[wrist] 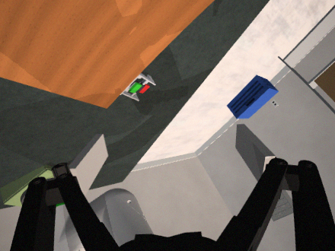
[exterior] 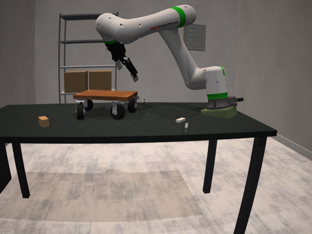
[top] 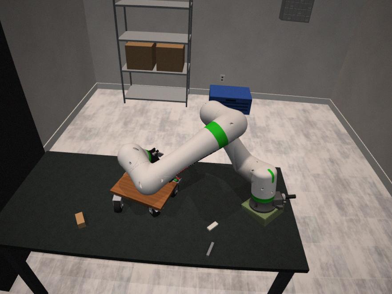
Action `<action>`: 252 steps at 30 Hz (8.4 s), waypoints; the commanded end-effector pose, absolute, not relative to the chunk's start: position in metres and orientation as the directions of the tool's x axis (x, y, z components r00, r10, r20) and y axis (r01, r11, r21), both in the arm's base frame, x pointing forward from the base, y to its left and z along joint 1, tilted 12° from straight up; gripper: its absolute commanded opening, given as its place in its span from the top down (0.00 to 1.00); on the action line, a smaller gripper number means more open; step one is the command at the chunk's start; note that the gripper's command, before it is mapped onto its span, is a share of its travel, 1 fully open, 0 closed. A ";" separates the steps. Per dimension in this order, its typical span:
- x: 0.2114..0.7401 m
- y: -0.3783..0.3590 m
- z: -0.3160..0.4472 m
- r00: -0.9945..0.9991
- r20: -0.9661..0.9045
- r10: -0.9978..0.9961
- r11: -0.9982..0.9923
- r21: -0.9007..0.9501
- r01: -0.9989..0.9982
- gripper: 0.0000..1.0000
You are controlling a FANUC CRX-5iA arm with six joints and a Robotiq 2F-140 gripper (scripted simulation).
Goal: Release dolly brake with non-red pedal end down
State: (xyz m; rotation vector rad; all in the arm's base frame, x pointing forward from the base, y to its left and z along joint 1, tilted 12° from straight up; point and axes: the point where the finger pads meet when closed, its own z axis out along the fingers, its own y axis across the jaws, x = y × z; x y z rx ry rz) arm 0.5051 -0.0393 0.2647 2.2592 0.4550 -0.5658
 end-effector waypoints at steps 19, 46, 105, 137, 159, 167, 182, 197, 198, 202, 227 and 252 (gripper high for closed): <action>0.504 -0.041 0.265 0.847 -0.511 0.147 -0.665 0.583 0.467 1.00; 0.462 -0.071 0.278 0.914 0.181 -0.363 -0.918 0.097 -0.384 1.00; 0.465 -0.078 0.238 0.914 0.179 -0.364 -0.918 0.096 -0.384 1.00; 0.472 -0.084 0.195 0.914 0.180 -0.363 -0.918 0.096 -0.384 1.00; 0.476 -0.088 0.173 0.914 0.180 -0.363 -0.918 0.096 -0.384 1.00; 0.476 -0.088 0.173 0.914 0.180 -0.363 -0.918 0.096 -0.384 1.00; 0.476 -0.088 0.173 0.914 0.180 -0.363 -0.918 0.096 -0.384 1.00; 0.476 -0.088 0.173 0.914 0.180 -0.363 -0.918 0.096 -0.384 1.00; 0.476 -0.088 0.173 0.914 0.180 -0.363 -0.918 0.096 -0.384 1.00; 0.476 -0.088 0.172 0.914 0.180 -0.363 -0.918 0.096 -0.384 1.00; 0.476 -0.089 0.166 0.914 0.180 -0.363 -0.918 0.096 -0.384 1.00; 0.468 -0.079 0.226 0.914 0.180 -0.363 -0.918 0.096 -0.384 1.00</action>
